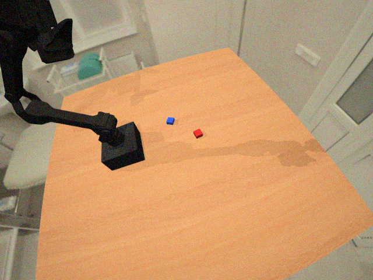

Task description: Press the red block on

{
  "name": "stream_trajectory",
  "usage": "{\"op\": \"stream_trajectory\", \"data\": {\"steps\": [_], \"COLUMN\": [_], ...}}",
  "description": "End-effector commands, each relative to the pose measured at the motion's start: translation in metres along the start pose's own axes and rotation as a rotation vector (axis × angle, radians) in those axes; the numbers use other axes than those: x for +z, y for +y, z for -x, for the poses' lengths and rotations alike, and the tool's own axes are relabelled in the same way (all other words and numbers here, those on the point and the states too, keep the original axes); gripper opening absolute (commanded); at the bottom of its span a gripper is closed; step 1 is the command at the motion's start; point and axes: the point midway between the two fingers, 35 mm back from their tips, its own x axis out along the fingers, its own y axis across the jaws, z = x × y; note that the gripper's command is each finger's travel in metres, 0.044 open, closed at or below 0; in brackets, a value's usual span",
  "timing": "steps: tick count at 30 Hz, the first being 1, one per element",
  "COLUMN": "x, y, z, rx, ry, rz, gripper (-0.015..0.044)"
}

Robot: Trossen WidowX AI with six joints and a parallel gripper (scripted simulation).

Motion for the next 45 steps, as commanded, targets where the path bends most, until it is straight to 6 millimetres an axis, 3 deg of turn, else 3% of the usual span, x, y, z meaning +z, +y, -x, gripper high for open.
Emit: {"op": "stream_trajectory", "data": {"steps": [1,7,11,18,24,31,39,41,45], "x": [0.0,-0.023,-0.055,-0.141,-0.214,-0.289,-0.353,-0.361,-0.362], "y": [0.0,-0.013,-0.03,-0.092,-0.16,-0.248,-0.353,-0.368,-0.37], "z": [0.0,-0.022,-0.053,-0.109,-0.132,-0.127,-0.079,-0.068,-0.066], "rx": [0.0,-0.062,-0.142,-0.303,-0.392,-0.43,-0.379,-0.362,-0.359], "ry": [0.0,0.075,0.184,0.504,0.833,1.27,1.845,1.938,1.951], "rz": [0.0,0.11,0.259,0.618,0.896,1.155,1.325,1.334,1.335], "gripper": [0.0426,0.044,0.044,0.044,0.044,0.044,0.044,0.044,0.044]}}
